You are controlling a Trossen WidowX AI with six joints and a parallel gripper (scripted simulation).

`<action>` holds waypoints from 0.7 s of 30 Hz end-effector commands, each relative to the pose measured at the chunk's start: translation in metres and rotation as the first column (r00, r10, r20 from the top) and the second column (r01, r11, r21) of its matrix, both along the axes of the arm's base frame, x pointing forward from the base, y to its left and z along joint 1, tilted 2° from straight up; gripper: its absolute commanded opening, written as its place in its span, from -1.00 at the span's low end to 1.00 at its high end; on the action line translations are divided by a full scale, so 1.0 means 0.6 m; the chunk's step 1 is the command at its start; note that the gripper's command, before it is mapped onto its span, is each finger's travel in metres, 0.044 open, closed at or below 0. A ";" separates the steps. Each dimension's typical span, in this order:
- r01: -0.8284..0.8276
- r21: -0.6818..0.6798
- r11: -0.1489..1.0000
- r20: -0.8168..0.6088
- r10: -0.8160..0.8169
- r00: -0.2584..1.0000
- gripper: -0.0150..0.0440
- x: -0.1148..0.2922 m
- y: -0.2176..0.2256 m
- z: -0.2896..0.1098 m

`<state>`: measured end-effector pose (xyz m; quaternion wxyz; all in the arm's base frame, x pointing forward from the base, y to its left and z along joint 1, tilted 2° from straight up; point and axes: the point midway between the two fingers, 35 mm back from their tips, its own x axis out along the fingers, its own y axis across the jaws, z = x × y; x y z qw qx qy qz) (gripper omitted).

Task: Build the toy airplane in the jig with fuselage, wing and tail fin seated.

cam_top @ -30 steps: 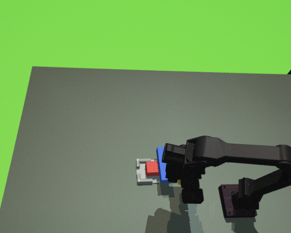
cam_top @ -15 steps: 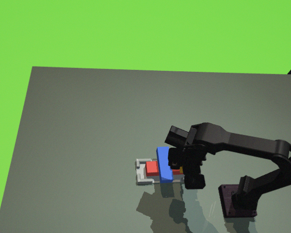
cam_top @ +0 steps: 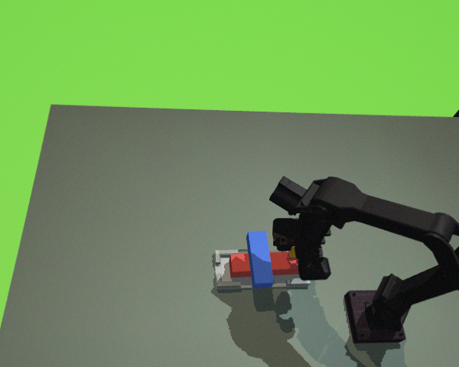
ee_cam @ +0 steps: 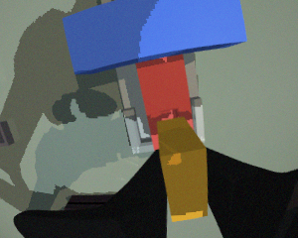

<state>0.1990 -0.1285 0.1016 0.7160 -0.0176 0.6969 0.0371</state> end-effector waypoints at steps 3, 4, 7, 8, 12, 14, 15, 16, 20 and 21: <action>-0.009 0.000 1.000 0.003 0.009 1.000 -0.27 -0.002 -0.005 -0.001; -0.009 0.000 1.000 0.003 0.009 1.000 -0.27 -0.002 -0.005 -0.001; -0.009 0.000 1.000 0.003 0.009 1.000 -0.27 -0.002 -0.005 -0.001; -0.009 0.000 1.000 0.003 0.009 1.000 -0.27 -0.002 -0.005 -0.001; -0.009 0.000 1.000 0.003 0.009 1.000 -0.27 -0.002 -0.005 -0.001; -0.009 0.000 1.000 0.003 0.009 1.000 -0.27 -0.002 -0.005 -0.001; -0.009 0.000 1.000 0.003 0.009 1.000 -0.27 -0.002 -0.005 -0.001; -0.009 0.000 1.000 0.003 0.009 1.000 -0.27 -0.002 -0.005 -0.001; -0.009 0.000 1.000 0.003 0.009 1.000 -0.27 -0.001 -0.005 -0.008; -0.009 0.000 1.000 0.003 0.009 1.000 -0.27 -0.001 -0.006 -0.011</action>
